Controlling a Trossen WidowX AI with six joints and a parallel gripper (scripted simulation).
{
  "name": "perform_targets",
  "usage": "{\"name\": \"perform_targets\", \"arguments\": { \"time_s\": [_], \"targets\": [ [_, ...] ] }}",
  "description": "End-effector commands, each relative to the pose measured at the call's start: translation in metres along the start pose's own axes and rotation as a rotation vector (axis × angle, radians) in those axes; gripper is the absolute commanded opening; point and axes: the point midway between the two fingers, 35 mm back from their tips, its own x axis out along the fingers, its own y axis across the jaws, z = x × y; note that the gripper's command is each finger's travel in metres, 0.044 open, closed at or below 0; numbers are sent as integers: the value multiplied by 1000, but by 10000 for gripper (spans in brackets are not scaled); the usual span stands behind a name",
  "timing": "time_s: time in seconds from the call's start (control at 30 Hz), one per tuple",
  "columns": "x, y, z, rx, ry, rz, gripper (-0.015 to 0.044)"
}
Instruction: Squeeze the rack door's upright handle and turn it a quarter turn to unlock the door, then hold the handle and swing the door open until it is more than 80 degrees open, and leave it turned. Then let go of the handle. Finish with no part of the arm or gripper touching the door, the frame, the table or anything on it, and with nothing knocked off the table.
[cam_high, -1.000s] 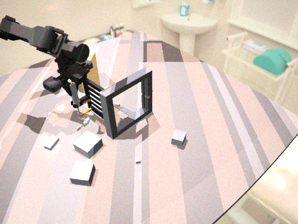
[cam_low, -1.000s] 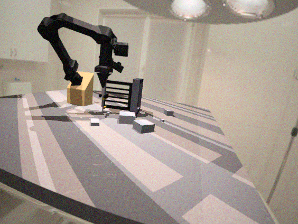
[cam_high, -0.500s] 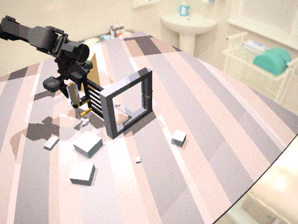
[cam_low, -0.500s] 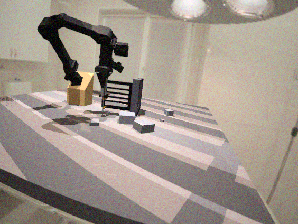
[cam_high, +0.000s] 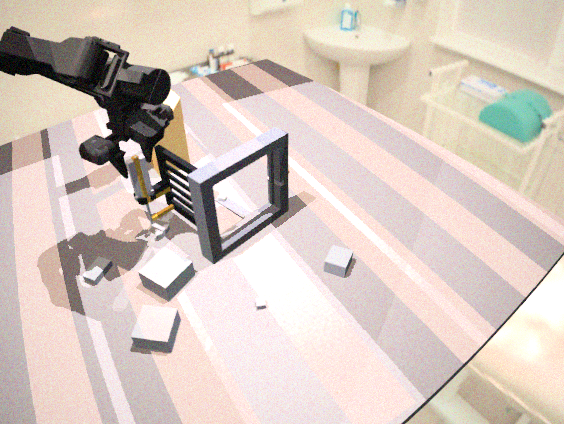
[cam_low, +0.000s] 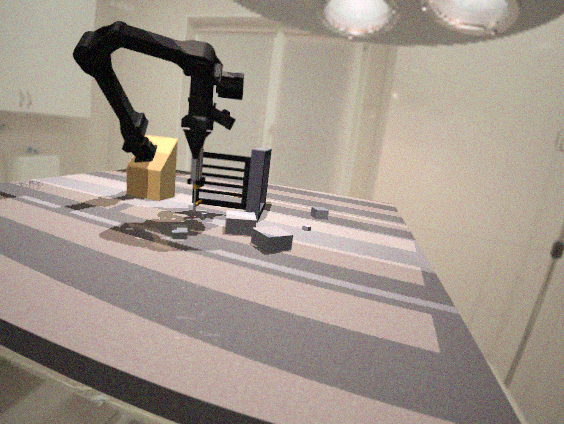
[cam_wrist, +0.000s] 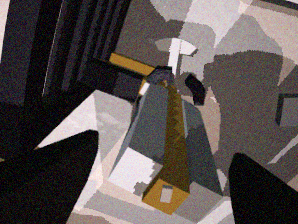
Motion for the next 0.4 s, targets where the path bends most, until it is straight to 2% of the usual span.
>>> {"name": "perform_targets", "arguments": {
  "time_s": [0.0, 0.37],
  "targets": [
    [-7, -1, 1, 2, -7, 2, 284],
    [-25, 0, 1, -21, -15, 0, 284]
  ]
}}
